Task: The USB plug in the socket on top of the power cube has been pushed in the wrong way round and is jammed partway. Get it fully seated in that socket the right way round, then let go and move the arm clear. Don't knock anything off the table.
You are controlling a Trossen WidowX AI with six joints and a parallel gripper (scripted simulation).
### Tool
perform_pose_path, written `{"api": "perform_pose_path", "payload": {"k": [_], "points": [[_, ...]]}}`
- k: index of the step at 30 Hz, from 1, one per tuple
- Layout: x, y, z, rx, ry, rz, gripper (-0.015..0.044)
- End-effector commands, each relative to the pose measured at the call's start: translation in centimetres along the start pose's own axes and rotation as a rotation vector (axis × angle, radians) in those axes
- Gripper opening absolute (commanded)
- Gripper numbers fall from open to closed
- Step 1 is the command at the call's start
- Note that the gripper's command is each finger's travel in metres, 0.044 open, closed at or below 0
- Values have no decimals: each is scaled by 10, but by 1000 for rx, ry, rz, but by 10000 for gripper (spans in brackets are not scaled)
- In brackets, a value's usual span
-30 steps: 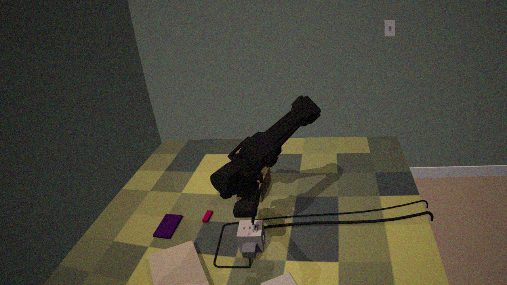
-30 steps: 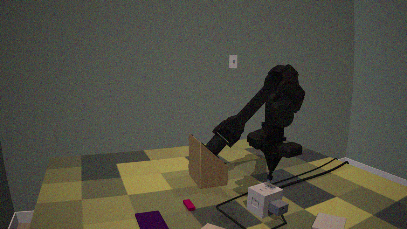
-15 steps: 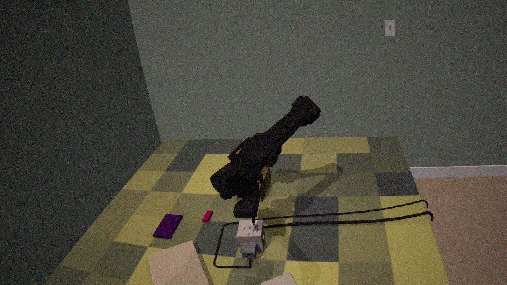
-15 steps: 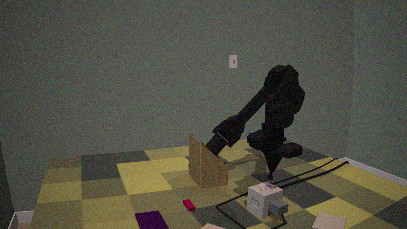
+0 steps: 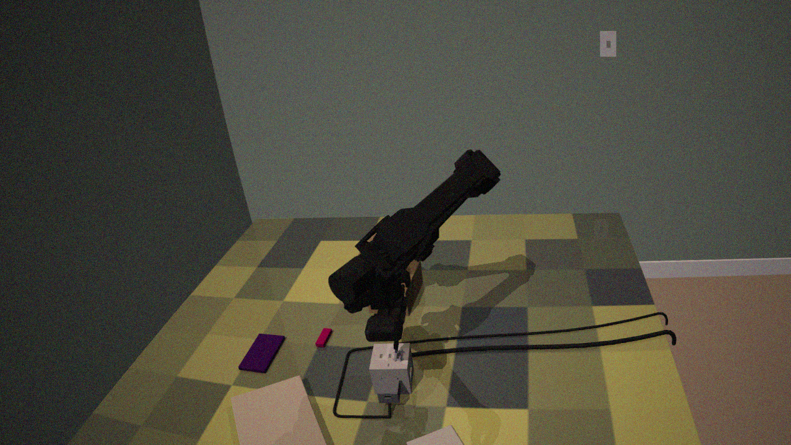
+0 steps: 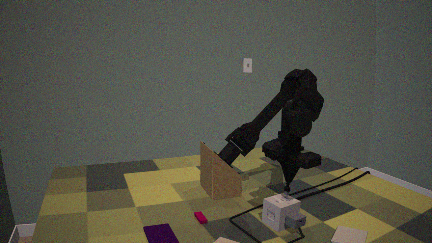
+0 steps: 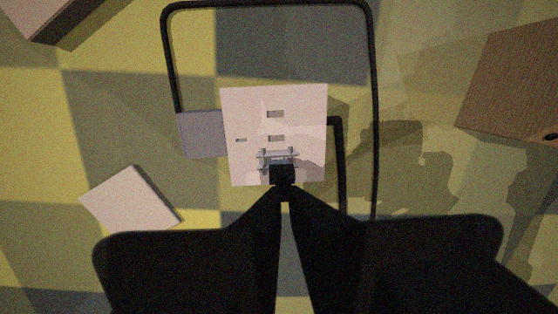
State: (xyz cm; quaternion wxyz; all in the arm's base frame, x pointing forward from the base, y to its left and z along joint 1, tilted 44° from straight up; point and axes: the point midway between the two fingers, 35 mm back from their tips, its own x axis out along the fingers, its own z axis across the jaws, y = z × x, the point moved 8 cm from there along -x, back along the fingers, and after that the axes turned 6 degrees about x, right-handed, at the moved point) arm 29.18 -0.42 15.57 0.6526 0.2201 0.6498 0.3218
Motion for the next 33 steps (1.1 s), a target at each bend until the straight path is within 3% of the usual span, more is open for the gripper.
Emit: {"api": "perform_pose_path", "payload": {"k": [1,33], "points": [[1,0,0,-8,-2,5,0],[5,1,1,-20,0,19,0]]}}
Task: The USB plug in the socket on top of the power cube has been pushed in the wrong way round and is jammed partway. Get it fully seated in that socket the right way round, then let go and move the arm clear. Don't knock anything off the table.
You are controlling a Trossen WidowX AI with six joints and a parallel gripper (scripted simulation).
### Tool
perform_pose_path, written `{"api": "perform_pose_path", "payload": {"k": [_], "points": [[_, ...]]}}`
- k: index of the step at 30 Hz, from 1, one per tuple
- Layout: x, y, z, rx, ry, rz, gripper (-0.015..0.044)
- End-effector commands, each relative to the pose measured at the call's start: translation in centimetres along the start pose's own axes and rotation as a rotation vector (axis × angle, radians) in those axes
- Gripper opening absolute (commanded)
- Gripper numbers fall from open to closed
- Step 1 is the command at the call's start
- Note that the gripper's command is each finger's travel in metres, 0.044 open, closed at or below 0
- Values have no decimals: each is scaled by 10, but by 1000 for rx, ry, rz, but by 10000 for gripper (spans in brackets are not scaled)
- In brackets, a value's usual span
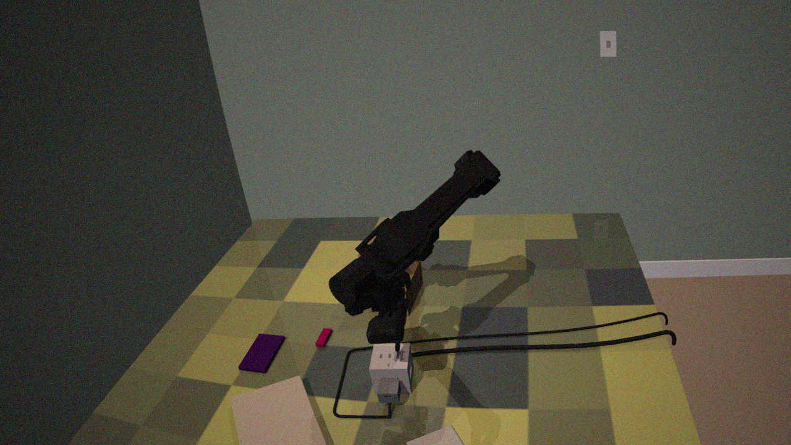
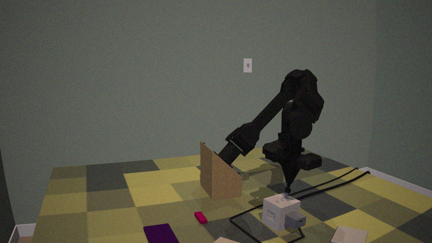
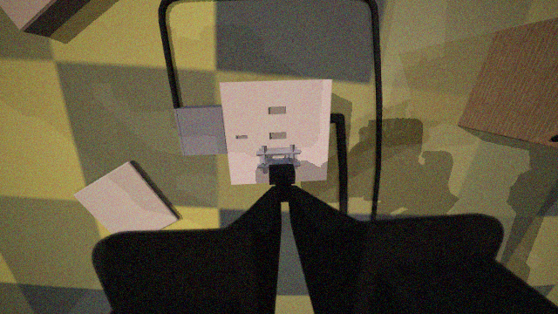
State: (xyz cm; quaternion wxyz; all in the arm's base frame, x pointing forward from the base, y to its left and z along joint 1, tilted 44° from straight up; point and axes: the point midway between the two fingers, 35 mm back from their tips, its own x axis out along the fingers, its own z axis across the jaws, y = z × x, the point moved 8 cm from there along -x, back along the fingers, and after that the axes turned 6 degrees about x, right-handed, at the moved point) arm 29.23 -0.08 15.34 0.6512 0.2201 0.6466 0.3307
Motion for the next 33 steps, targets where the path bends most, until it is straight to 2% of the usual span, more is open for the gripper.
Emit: {"api": "perform_pose_path", "payload": {"k": [1,33], "points": [[1,0,0,-8,-2,5,0],[5,0,0,-8,-2,5,0]]}}
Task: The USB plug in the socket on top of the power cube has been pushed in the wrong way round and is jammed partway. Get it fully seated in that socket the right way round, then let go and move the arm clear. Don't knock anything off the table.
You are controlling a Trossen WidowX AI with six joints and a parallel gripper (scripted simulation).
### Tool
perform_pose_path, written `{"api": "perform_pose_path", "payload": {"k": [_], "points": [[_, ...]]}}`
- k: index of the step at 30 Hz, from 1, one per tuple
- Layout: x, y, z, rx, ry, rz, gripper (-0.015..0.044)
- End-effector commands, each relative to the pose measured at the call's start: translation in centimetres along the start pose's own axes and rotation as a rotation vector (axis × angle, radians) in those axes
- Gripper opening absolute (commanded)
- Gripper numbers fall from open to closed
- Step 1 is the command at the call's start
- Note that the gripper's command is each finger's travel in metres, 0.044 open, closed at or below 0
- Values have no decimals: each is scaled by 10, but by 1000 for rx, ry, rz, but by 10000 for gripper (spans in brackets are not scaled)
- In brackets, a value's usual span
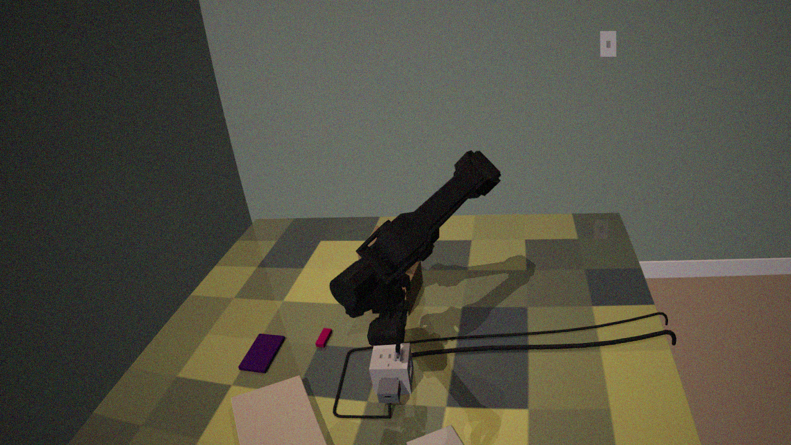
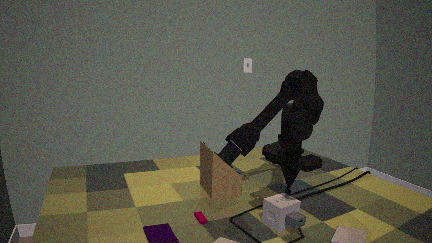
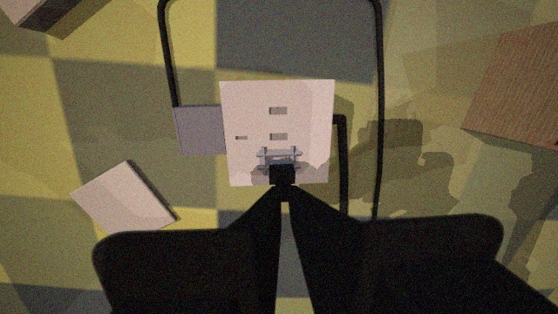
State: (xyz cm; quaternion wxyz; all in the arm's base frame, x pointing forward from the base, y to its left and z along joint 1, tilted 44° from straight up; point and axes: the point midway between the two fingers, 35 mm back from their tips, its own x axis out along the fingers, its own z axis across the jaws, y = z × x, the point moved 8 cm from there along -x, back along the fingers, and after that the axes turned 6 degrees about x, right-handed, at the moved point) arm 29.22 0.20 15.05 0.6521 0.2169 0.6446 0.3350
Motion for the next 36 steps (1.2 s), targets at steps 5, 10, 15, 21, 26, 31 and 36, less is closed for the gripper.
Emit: {"api": "perform_pose_path", "payload": {"k": [5,10,15,21,26,31,36], "points": [[1,0,0,4,-2,4,0],[2,0,0,4,-2,4,0],[2,0,0,4,-2,4,0],[3,0,0,4,-2,4,0],[4,0,0,4,-2,4,0],[4,0,0,4,-2,4,0],[5,0,0,4,-2,4,0]]}}
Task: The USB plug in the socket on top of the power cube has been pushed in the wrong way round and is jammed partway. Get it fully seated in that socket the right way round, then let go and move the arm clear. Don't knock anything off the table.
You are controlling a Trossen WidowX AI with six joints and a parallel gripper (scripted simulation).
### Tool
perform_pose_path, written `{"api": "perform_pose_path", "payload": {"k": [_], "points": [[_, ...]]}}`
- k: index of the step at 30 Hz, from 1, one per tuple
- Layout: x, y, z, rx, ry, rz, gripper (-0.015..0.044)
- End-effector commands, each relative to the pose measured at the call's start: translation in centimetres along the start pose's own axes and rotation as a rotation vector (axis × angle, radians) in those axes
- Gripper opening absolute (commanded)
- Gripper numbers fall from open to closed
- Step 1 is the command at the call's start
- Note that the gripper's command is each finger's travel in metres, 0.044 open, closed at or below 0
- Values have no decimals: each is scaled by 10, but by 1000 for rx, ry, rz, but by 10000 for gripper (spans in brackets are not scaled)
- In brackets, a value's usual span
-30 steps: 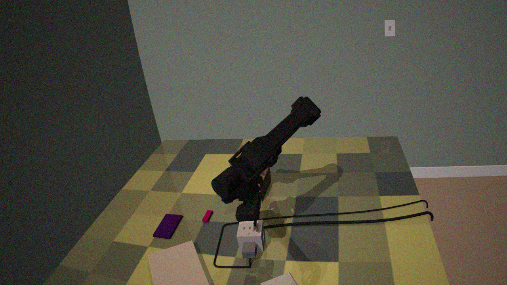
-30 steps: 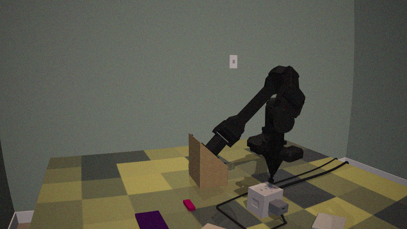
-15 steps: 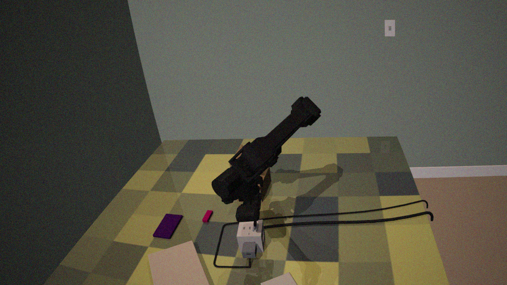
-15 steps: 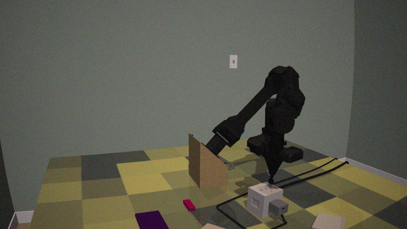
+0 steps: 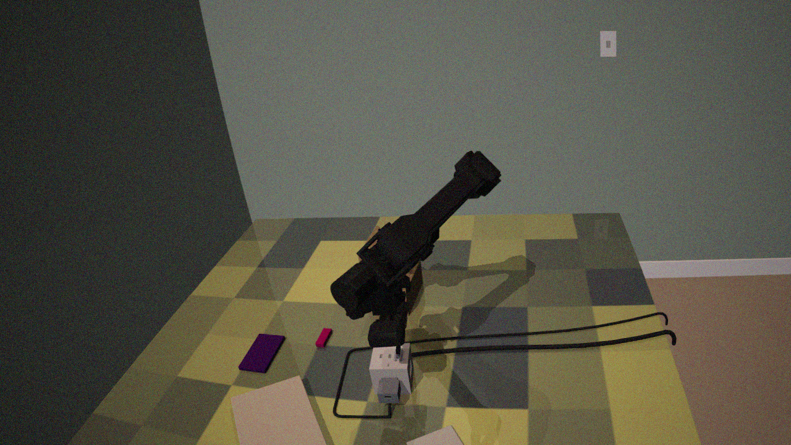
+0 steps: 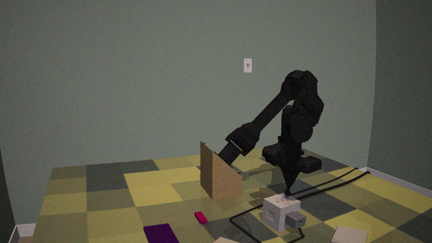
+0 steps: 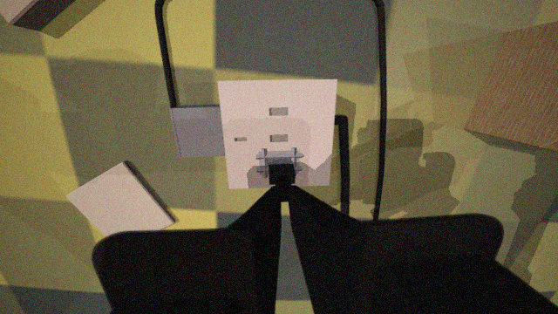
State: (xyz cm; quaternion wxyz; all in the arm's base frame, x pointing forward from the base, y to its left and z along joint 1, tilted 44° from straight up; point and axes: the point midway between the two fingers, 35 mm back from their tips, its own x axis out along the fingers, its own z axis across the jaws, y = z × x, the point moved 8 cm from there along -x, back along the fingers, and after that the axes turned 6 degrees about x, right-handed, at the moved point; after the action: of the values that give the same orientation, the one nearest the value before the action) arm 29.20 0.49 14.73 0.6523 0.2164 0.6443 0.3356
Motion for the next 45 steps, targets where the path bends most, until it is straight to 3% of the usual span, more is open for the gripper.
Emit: {"api": "perform_pose_path", "payload": {"k": [1,45], "points": [[1,0,0,5,-2,4,0],[6,0,0,5,-2,4,0]]}}
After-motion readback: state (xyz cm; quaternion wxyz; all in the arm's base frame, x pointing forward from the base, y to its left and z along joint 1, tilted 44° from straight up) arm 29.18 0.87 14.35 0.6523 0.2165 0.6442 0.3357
